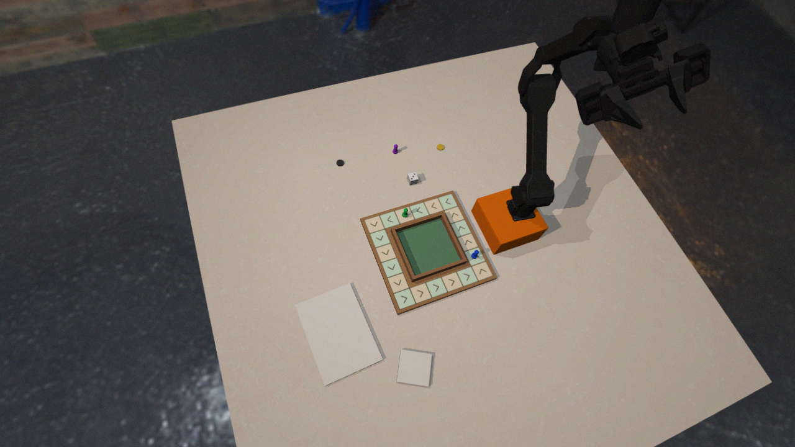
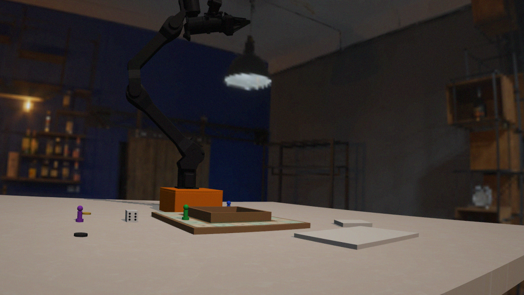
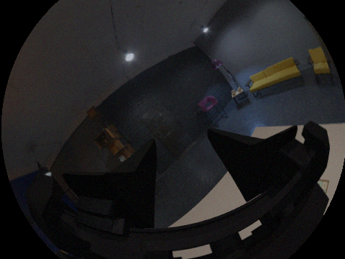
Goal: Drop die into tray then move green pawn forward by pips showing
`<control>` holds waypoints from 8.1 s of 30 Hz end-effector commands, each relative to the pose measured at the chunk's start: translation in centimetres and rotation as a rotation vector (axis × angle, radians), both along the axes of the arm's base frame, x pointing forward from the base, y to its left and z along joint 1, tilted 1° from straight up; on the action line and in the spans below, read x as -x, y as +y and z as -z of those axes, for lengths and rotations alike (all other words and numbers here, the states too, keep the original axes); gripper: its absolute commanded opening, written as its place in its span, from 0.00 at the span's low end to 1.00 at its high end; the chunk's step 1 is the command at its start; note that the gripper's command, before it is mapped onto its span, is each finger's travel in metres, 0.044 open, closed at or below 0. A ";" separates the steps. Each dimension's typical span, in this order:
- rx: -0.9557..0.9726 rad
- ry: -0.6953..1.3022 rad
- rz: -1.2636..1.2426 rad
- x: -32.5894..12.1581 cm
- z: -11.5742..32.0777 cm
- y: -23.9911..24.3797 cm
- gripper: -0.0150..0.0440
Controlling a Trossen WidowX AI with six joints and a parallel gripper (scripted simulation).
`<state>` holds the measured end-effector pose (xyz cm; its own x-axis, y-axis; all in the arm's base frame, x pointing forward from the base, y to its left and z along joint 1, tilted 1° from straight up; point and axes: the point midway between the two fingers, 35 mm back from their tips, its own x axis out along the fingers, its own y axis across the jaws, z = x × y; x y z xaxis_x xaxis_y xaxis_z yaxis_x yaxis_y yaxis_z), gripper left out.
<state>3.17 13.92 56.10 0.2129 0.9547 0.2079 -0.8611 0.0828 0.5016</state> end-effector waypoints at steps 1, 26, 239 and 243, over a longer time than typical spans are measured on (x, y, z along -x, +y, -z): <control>0.116 -0.040 0.128 -2.3 2.2 2.8 0.72; 1.040 0.081 0.783 -28.8 24.3 -0.8 0.72; 1.051 0.275 0.966 -21.3 47.1 -10.1 0.61; 1.052 0.275 0.970 -21.3 44.0 -10.1 0.79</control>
<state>24.11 3.80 9.34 0.7469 0.1018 -0.6570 -0.1506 0.9884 -0.0181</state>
